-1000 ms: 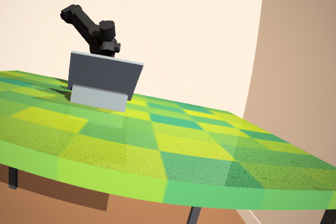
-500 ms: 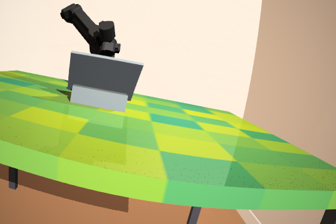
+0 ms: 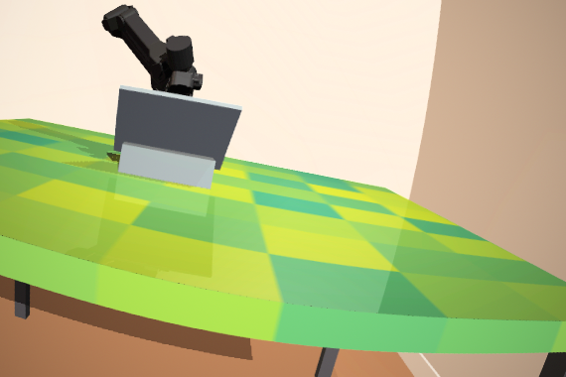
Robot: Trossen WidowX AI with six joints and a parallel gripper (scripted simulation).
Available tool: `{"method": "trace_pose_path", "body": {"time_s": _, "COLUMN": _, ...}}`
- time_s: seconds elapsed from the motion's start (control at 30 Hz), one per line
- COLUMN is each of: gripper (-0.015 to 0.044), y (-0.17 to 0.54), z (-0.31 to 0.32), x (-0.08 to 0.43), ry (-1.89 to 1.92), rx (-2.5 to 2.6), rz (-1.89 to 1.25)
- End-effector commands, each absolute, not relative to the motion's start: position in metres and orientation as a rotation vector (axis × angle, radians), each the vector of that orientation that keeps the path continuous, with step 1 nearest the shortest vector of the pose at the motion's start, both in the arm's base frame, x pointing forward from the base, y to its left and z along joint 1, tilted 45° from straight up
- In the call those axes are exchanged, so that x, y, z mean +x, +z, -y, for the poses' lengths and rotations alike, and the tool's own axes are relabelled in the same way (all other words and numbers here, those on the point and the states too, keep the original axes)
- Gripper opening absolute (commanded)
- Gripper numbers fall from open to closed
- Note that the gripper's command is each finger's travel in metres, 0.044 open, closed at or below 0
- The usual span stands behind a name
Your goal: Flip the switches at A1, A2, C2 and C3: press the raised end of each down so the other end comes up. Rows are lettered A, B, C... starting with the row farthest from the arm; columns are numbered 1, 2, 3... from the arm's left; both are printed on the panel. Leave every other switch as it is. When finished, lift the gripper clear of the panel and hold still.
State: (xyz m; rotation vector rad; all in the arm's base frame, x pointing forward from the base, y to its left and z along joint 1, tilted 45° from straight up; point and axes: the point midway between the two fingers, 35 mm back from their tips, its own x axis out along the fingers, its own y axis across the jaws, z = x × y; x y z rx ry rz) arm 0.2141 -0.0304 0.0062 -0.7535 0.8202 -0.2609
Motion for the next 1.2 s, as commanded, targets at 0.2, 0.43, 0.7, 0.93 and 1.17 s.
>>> {"method": "trace_pose_path", "body": {"time_s": 0.2, "gripper": 0.0, "y": 0.007, "z": 0.022, "x": 0.21, "ry": -0.254, "rx": -0.741, "rz": -0.838}}
{"method": "trace_pose_path", "body": {"time_s": 0.43, "gripper": 0.0, "y": 0.033, "z": -0.001, "x": 0.18, "ry": -0.259, "rx": -0.744, "rz": -0.861}}
{"method": "trace_pose_path", "body": {"time_s": 0.7, "gripper": 0.0, "y": 0.043, "z": -0.003, "x": 0.173, "ry": -0.264, "rx": -0.754, "rz": -0.849}}
{"method": "trace_pose_path", "body": {"time_s": 0.93, "gripper": 0.0, "y": 0.044, "z": -0.004, "x": 0.174, "ry": -0.264, "rx": -0.754, "rz": -0.849}}
{"method": "trace_pose_path", "body": {"time_s": 1.17, "gripper": 0.0, "y": 0.057, "z": -0.041, "x": 0.204, "ry": -0.264, "rx": -0.752, "rz": -0.848}}
